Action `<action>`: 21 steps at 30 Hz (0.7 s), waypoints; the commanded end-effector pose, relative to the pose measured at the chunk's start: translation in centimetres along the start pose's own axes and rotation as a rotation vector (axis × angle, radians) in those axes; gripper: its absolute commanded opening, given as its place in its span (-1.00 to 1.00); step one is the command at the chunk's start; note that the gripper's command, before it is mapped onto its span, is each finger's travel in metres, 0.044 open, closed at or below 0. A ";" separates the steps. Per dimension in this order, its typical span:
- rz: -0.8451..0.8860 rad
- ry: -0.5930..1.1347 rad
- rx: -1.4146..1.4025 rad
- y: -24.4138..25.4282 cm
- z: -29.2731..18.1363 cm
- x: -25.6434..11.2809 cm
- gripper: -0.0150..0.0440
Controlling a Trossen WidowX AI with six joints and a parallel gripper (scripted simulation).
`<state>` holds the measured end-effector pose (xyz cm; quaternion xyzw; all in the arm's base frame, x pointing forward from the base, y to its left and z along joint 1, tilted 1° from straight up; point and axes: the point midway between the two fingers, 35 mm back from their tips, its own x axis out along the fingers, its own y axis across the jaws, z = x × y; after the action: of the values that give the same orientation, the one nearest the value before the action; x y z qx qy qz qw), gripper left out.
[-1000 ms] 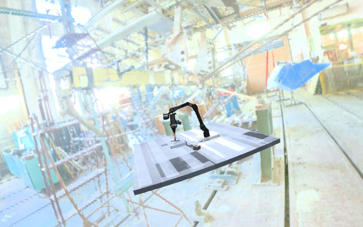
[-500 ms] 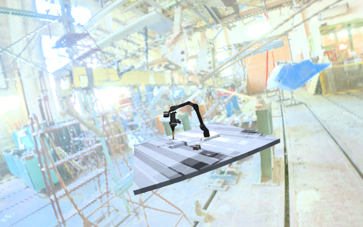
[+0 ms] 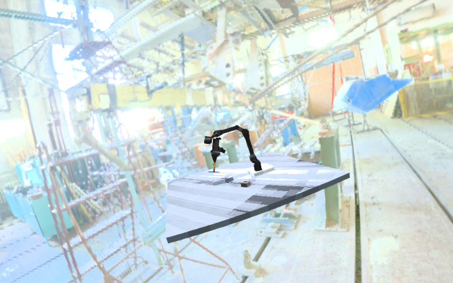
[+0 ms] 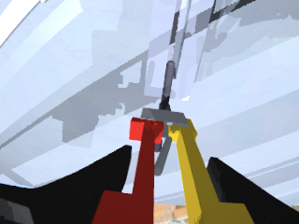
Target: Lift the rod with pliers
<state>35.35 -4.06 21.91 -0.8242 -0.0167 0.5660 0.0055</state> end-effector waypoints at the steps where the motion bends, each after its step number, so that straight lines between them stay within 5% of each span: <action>1: -0.004 0.044 -0.001 -0.1 -0.5 -0.9 -0.15; 21: -0.004 0.127 -0.007 -0.3 -1.5 -2.6 -0.15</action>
<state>35.71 -3.90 24.43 -0.8536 -0.0187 0.5205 0.0029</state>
